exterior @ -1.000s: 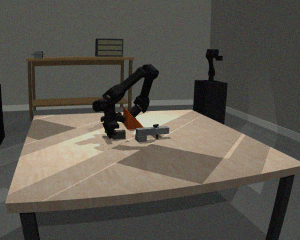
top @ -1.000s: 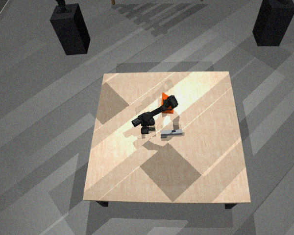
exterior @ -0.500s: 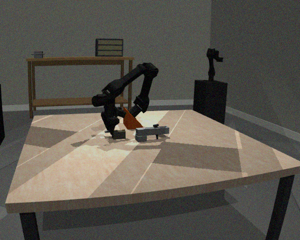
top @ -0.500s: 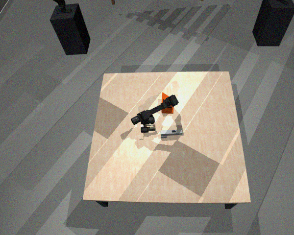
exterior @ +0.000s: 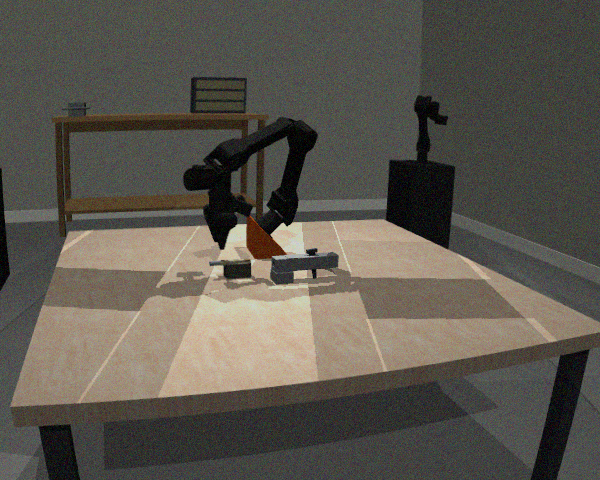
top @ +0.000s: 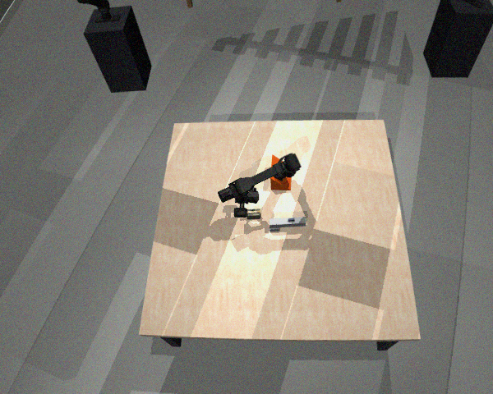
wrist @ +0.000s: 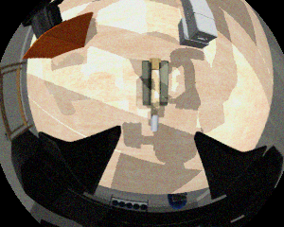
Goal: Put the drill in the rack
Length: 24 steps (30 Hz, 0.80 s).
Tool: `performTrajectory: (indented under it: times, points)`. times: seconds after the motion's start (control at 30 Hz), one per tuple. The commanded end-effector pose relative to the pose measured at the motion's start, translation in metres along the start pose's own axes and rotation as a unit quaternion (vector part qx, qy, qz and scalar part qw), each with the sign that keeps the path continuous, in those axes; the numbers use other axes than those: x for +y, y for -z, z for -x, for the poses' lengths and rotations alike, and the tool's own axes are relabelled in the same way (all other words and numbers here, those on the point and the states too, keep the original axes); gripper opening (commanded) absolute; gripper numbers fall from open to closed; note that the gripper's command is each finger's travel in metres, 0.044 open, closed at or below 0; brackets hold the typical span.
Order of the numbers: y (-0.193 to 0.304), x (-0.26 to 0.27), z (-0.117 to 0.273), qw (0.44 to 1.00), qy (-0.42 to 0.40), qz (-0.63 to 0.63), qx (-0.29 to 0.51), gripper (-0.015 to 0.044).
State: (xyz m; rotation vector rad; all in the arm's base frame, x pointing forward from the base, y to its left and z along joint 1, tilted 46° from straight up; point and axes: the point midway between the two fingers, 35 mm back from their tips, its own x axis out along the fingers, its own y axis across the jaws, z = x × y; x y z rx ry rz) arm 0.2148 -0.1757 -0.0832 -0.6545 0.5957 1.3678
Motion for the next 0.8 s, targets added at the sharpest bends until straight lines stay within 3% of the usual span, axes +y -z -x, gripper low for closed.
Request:
performTrajectory:
  times: [0.0, 0.13, 0.33, 0.77]
  points:
    - [-0.002, -0.008, 0.035, 0.995, 0.052, -0.074, 0.032, 0.044]
    - [-0.007, -0.015, 0.097, 0.962, 0.153, -0.216, 0.063, 0.044]
    - [-0.022, -0.011, 0.188, 0.853, 0.315, -0.413, 0.048, 0.044]
    - [-0.087, 0.025, 0.315, 0.597, 0.516, -0.607, -0.093, 0.044]
